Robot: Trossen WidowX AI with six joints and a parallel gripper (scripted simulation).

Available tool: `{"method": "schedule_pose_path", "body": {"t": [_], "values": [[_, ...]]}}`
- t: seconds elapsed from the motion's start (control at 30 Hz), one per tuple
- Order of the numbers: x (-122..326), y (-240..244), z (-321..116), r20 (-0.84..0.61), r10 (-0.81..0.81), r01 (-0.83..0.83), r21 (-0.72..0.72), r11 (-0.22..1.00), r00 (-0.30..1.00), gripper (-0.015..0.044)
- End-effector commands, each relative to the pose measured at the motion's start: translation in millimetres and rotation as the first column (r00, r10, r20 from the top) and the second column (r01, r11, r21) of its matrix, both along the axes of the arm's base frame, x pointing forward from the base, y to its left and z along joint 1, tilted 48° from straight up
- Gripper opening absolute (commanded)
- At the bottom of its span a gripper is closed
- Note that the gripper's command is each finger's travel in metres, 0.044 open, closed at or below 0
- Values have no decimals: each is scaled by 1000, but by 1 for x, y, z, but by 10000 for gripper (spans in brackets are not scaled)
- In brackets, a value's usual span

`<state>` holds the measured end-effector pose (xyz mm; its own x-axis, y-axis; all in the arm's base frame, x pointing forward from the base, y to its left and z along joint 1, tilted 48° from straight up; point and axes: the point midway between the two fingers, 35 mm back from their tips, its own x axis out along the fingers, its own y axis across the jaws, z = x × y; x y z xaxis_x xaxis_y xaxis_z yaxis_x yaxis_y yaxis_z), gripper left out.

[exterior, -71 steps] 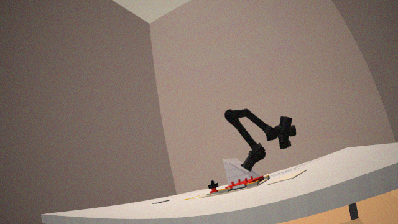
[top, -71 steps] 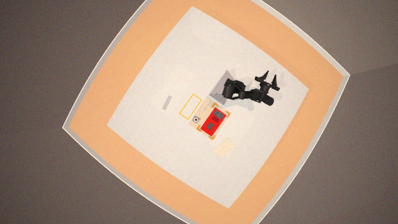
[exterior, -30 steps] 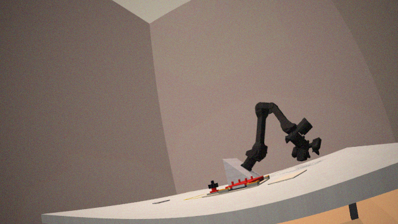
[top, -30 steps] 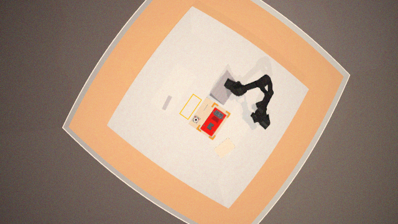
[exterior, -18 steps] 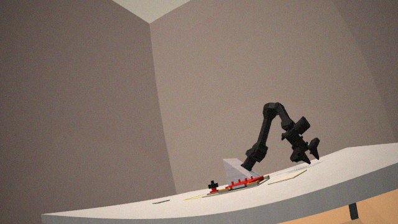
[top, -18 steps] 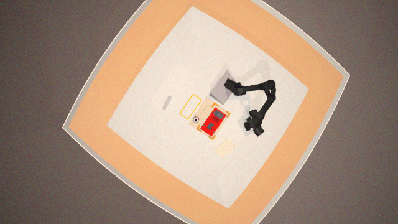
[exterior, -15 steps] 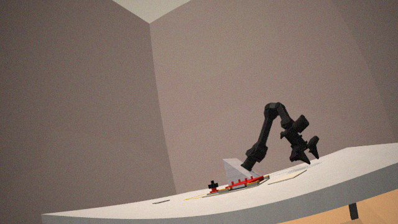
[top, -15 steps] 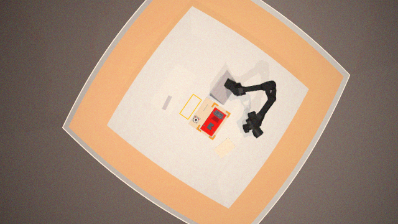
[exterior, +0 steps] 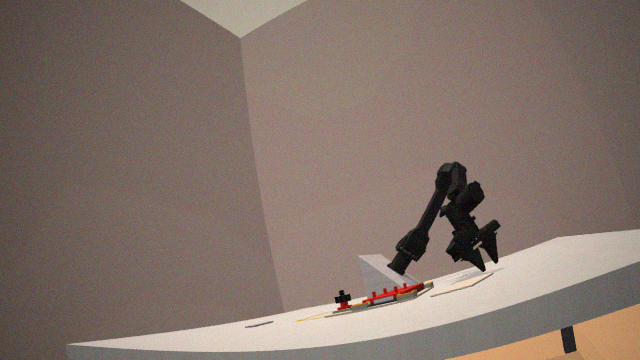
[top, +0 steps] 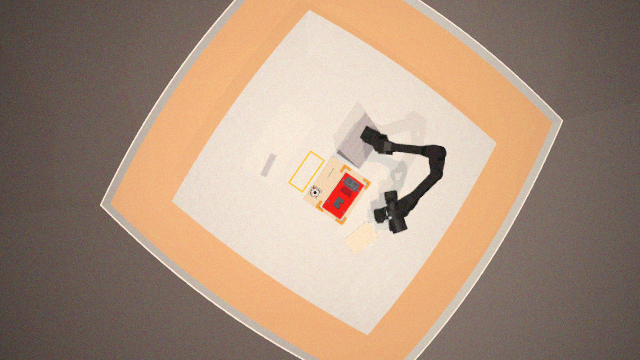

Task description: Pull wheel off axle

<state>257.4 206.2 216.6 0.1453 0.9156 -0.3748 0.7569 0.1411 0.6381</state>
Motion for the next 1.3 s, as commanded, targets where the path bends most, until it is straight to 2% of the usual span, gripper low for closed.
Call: {"method": "schedule_pose_path", "body": {"t": [0.0,0.3,0.5,0.7,0.97,1.27], "values": [[31,-22,-15,-36,-78,75,-60,995,996,300],[86,-91,-58,-110,-236,212,-195,958,965,300],[100,-122,-76,-137,-289,251,-243,937,947,300],[114,-176,-107,-232,-363,286,-309,907,902,300],[112,-253,-150,-378,-433,302,-358,883,818,300],[84,-330,-193,-540,-453,306,-342,888,709,300]]}}
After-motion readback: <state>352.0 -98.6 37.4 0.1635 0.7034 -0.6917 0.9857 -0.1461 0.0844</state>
